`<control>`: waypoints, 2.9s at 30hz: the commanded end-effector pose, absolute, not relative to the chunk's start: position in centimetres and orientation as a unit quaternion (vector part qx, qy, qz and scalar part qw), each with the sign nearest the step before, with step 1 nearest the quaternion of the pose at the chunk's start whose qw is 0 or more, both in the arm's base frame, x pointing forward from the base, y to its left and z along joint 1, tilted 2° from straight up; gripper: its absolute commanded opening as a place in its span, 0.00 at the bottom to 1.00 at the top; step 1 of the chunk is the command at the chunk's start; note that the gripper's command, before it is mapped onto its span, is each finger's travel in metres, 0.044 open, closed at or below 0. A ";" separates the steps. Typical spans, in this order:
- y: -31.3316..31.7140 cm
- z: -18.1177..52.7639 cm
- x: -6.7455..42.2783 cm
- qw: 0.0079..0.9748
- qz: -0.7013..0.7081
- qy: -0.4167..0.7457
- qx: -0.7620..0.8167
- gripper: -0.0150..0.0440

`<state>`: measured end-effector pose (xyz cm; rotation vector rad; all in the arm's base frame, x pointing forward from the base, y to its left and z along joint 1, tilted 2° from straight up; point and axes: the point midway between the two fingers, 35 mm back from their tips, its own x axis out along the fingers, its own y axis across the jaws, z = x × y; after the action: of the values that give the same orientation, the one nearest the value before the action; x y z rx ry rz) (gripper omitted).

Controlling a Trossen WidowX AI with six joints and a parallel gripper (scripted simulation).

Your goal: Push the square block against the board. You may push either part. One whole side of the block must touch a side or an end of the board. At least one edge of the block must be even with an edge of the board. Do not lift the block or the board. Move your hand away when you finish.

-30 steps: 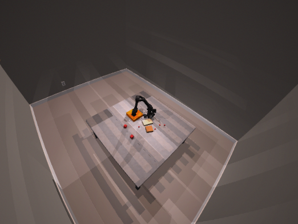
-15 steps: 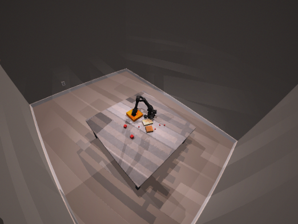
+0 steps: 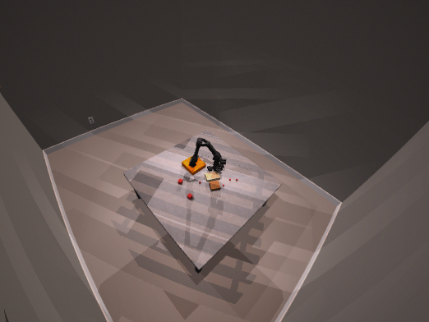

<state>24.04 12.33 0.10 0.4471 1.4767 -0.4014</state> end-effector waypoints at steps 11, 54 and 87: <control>11.4 0.2 25.7 0.701 -0.181 0.660 0.200 0.25; 13.8 5.4 21.6 0.700 -0.180 0.661 0.201 0.25; 1.1 5.3 22.4 0.716 0.129 0.672 -0.136 0.25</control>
<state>23.01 3.22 5.20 -0.1673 1.5003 0.1543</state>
